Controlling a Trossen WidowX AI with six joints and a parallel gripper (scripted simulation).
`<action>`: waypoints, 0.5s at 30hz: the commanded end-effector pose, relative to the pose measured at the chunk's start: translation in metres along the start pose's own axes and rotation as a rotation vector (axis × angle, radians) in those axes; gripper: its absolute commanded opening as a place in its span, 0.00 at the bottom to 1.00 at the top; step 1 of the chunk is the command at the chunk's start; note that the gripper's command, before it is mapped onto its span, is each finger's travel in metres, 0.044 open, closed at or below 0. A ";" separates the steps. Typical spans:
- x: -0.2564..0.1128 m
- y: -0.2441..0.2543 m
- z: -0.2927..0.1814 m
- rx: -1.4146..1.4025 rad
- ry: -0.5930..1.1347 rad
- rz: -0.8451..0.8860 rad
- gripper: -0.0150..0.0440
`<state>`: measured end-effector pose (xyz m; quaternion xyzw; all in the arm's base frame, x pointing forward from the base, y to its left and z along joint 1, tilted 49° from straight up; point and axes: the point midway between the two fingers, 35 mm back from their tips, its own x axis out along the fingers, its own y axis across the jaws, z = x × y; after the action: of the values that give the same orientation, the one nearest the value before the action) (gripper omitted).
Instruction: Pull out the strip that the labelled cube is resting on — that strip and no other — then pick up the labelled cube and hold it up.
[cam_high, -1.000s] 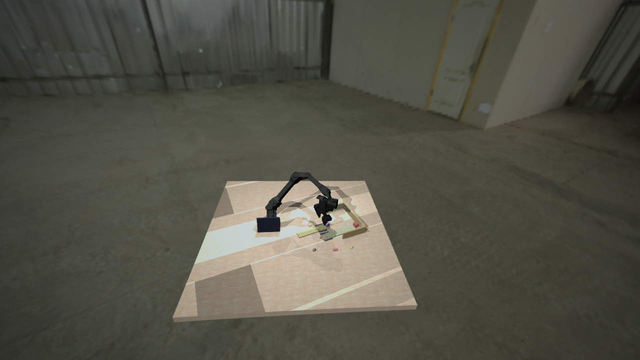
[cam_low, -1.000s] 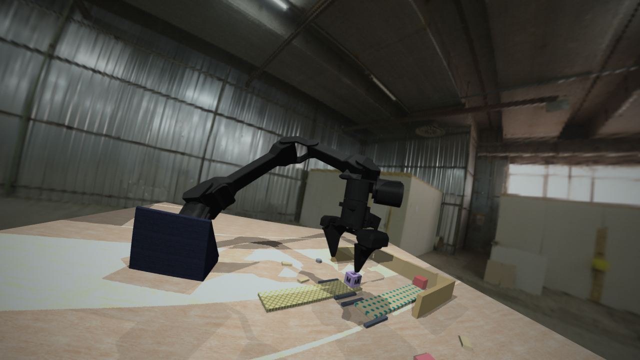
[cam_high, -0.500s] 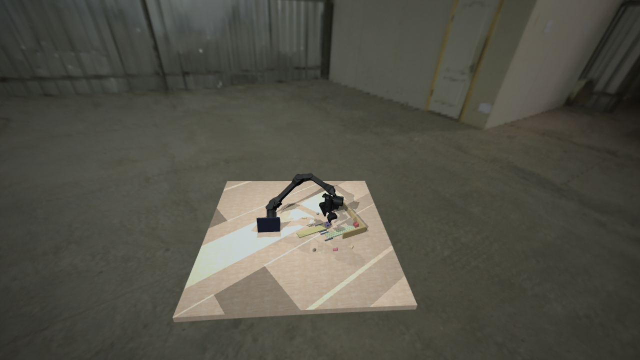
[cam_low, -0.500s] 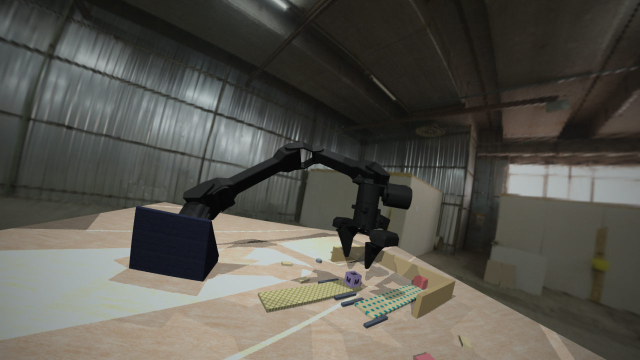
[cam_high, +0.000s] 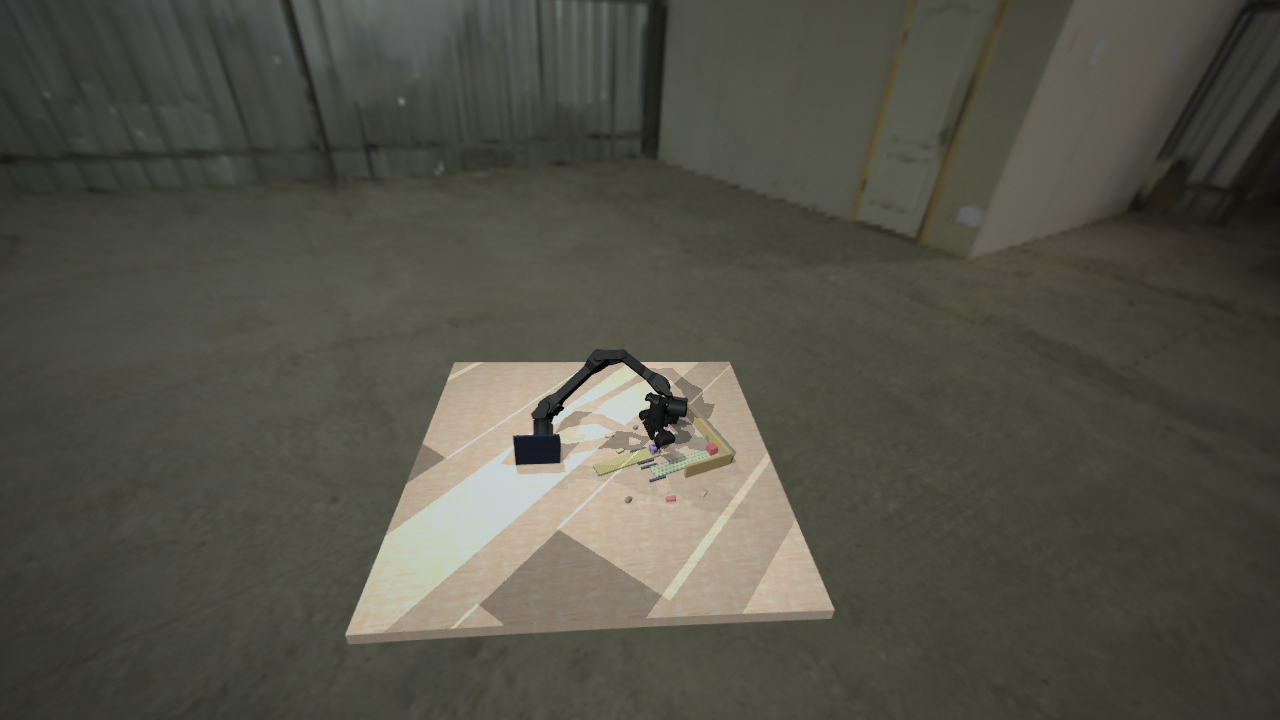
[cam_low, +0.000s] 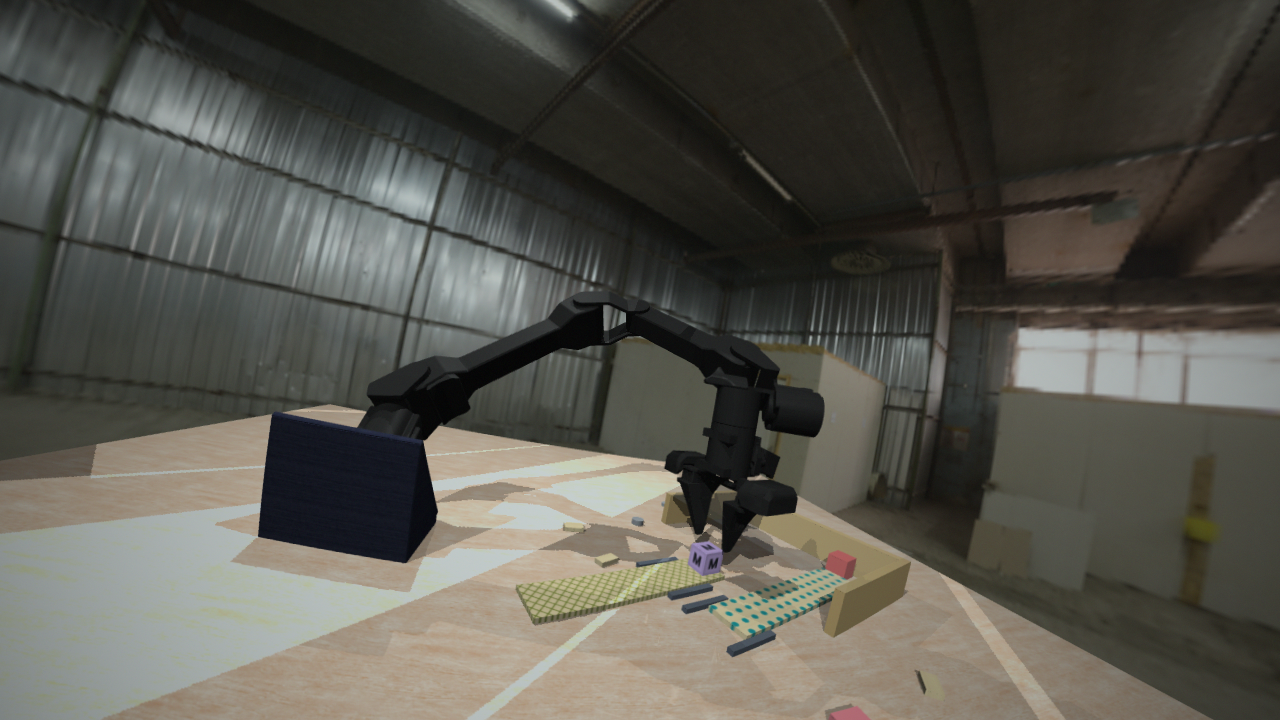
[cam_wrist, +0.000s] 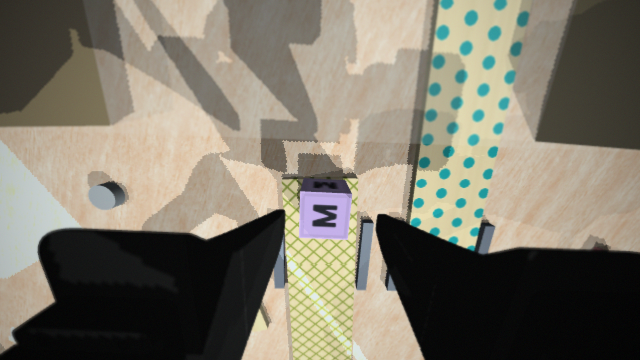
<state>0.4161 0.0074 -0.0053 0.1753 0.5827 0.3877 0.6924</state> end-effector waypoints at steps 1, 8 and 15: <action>0.010 0.002 -0.001 0.005 0.005 0.009 0.68; 0.021 0.002 -0.002 0.005 0.005 0.010 0.68; 0.032 0.003 -0.002 0.005 0.005 0.011 0.68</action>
<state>0.4161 0.0261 -0.0212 0.1762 0.5824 0.3883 0.6921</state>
